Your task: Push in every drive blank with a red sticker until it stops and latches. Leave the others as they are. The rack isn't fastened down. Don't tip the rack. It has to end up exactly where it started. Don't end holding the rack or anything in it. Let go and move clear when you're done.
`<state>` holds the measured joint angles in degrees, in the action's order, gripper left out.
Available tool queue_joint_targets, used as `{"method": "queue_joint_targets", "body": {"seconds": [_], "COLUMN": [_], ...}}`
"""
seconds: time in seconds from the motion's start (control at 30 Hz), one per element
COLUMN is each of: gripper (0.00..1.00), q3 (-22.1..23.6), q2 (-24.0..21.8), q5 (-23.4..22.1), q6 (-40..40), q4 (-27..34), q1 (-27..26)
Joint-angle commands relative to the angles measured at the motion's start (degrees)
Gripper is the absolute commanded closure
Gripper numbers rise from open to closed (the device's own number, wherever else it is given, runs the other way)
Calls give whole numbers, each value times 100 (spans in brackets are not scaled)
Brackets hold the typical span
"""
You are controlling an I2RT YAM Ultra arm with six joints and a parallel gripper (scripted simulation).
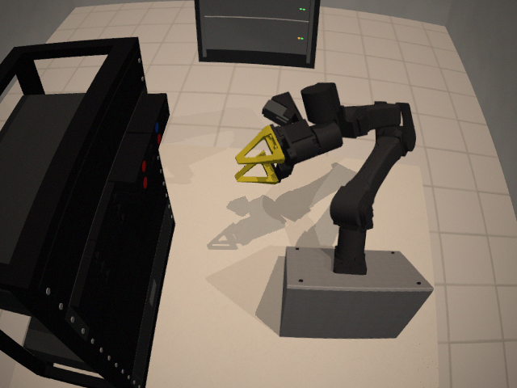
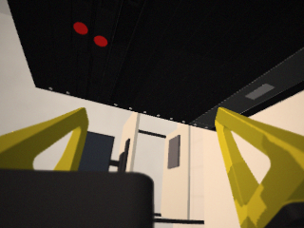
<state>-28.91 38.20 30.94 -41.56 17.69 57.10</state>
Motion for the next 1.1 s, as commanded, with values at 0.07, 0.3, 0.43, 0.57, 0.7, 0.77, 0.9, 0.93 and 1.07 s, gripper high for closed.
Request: {"method": "queue_joint_targets", "body": {"seconds": [0.07,0.3,0.43,0.57,0.7,0.77,0.9,0.93,1.07], "gripper": [0,0,0,0,0,0,0,0,0], "q3": [213,324,324,346,347,335,324,323,323], "q2": [464,1085,1546,1809,2180,2353,2657,2724,2849], "q5": [1048,1932,2393,2632,2941,3049,3231,3270,3339], "q6": [-571,-905,-939,-924,-934,-891,-798,-774,-724], "q4": [-1124,-2165,-2865,-3327,-3947,-4242,-4787,-4913,-5151], "q1": [612,1092,1293,1378,1500,1533,1588,1599,1620]}}
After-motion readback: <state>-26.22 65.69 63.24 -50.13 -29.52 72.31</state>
